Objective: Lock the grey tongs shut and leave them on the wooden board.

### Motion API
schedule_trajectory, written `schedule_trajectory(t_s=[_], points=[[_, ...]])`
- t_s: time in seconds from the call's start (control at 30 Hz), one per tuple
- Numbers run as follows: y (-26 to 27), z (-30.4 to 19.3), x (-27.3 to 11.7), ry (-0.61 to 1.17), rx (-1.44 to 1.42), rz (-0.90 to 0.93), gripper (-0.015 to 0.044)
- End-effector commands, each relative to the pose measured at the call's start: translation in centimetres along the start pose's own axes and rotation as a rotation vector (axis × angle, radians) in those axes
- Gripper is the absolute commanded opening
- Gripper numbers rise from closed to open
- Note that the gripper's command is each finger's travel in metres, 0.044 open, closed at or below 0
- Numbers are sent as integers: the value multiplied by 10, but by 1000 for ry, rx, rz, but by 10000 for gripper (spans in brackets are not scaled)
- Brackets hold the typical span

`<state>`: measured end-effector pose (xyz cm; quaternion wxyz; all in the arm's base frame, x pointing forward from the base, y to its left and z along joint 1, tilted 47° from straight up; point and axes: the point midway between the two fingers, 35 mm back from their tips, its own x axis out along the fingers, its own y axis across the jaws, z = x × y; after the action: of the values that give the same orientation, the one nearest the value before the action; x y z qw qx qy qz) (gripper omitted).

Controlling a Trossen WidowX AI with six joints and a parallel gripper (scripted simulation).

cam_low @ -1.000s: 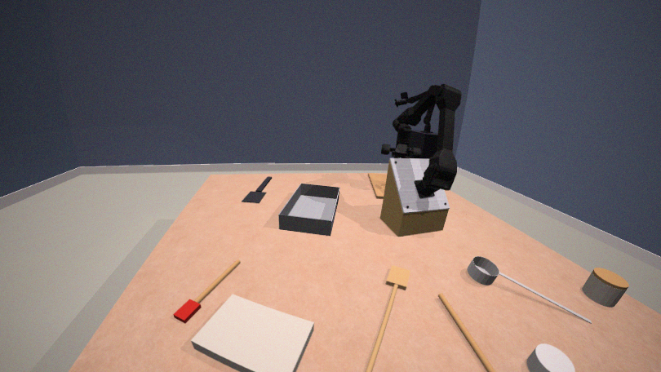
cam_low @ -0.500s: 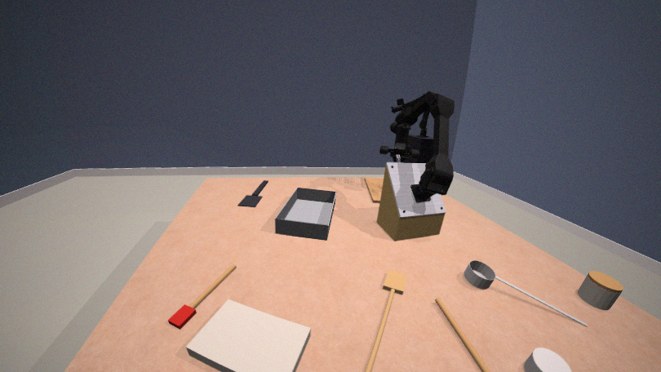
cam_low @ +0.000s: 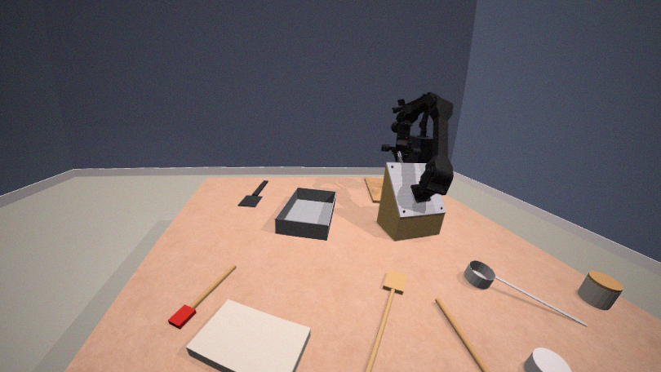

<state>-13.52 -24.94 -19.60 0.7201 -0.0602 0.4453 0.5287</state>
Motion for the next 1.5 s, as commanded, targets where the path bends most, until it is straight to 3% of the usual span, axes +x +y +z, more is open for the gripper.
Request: schedule_trajectory(t_s=[0.0,1.47], points=[[-1,-3,-3,7,8,-9,-150],[-1,-8,68,8,9,-8,-150]])
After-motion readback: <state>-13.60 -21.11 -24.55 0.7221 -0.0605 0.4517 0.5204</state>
